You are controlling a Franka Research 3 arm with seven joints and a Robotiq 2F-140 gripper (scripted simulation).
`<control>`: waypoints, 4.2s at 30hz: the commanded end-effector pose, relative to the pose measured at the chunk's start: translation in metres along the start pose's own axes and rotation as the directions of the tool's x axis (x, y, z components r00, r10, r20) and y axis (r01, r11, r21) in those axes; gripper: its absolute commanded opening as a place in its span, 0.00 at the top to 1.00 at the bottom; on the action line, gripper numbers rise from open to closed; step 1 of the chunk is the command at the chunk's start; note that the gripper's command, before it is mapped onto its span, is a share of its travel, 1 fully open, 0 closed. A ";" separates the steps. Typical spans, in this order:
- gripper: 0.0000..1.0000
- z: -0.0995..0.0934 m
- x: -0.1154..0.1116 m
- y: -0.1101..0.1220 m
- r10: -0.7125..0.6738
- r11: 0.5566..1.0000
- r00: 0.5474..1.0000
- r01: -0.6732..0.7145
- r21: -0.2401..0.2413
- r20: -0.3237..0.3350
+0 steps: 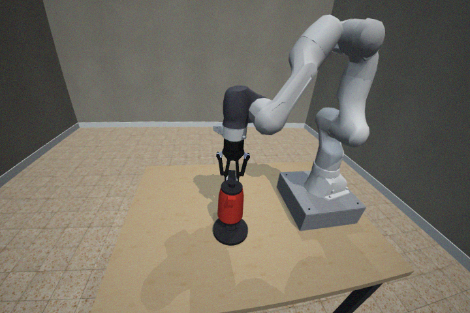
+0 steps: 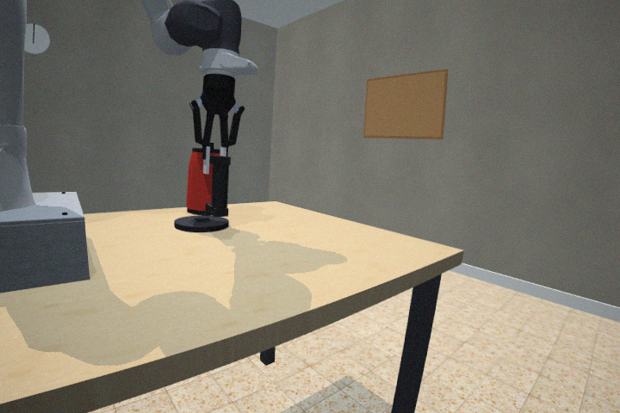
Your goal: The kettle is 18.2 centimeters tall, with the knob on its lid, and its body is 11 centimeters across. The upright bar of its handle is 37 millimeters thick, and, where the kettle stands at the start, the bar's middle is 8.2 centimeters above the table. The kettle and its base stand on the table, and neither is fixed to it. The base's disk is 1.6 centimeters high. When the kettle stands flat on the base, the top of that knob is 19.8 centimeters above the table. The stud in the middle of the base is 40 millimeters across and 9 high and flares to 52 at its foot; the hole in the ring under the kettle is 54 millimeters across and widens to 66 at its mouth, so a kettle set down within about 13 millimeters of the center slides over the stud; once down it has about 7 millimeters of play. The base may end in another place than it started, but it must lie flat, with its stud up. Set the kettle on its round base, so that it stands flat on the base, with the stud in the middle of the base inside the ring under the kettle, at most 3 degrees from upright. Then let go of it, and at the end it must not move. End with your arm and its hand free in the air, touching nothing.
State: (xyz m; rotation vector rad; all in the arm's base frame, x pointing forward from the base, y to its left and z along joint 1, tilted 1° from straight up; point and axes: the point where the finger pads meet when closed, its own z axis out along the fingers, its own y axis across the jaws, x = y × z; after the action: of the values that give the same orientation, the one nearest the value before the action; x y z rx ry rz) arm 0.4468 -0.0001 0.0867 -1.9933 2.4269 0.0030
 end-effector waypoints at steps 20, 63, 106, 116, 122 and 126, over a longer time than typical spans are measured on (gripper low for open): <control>1.00 -0.004 -0.032 0.004 0.037 0.999 0.999 -0.037 0.018 -0.002; 1.00 -0.004 -0.036 0.005 0.037 0.999 0.999 -0.037 0.018 -0.002; 1.00 -0.003 -0.042 0.004 0.037 0.999 0.999 -0.037 0.018 -0.002; 1.00 -0.003 -0.042 0.004 0.037 0.999 0.999 -0.037 0.018 -0.002; 1.00 -0.003 -0.042 0.004 0.037 0.999 0.999 -0.037 0.018 -0.002; 1.00 -0.003 -0.042 0.004 0.037 0.999 0.999 -0.037 0.018 -0.002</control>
State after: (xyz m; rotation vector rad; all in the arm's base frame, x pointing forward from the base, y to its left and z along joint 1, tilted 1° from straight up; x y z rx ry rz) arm 0.4453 0.0397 0.0864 -1.9481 2.4656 -0.0041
